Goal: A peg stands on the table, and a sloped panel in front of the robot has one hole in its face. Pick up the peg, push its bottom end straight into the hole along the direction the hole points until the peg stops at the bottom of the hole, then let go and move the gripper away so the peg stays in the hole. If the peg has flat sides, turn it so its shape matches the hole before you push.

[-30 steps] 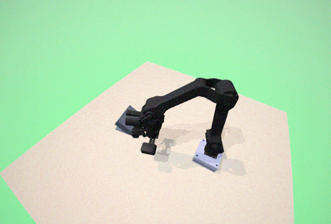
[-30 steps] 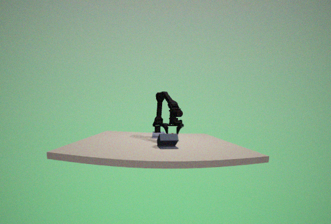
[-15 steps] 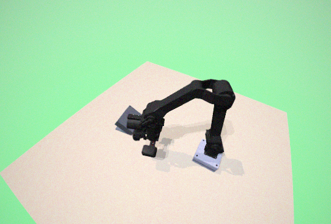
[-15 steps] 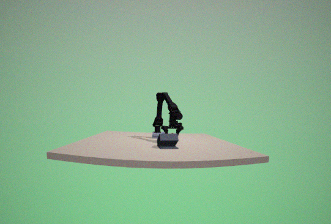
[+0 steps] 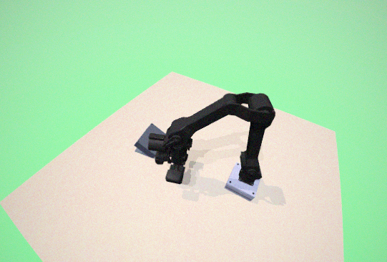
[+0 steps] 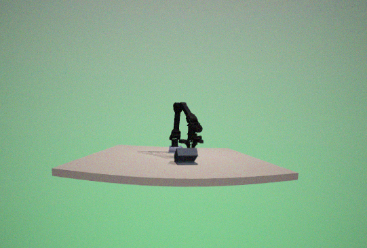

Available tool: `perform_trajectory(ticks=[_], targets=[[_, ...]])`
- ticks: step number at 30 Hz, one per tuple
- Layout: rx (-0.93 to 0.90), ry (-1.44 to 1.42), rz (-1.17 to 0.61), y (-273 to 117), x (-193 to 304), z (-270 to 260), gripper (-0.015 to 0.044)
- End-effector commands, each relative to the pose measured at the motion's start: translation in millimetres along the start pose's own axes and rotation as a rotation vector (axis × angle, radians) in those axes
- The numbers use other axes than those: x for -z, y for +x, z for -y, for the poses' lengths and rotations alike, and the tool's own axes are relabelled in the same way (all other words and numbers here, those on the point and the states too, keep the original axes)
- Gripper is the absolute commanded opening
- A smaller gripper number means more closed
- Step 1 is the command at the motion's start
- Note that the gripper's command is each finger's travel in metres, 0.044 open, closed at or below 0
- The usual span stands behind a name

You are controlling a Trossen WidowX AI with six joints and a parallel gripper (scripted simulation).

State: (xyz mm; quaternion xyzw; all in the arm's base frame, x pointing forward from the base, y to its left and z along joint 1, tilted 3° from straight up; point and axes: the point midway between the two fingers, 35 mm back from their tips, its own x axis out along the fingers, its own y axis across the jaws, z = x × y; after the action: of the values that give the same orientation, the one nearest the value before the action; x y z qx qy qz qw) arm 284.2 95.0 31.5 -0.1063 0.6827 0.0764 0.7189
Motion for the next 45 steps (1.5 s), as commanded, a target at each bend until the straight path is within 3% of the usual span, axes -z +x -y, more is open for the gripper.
perform_trajectory(ticks=[1,11,29,45], targets=[[-0.001,0.000,0.000,0,0,0,0.0013],[-0.001,0.000,0.000,-7,-1,0,0.0000],[-0.006,-0.001,-0.003,-78,-5,1,0.0000],[-0.016,0.034,0.110,-84,-20,17,0.0000]])
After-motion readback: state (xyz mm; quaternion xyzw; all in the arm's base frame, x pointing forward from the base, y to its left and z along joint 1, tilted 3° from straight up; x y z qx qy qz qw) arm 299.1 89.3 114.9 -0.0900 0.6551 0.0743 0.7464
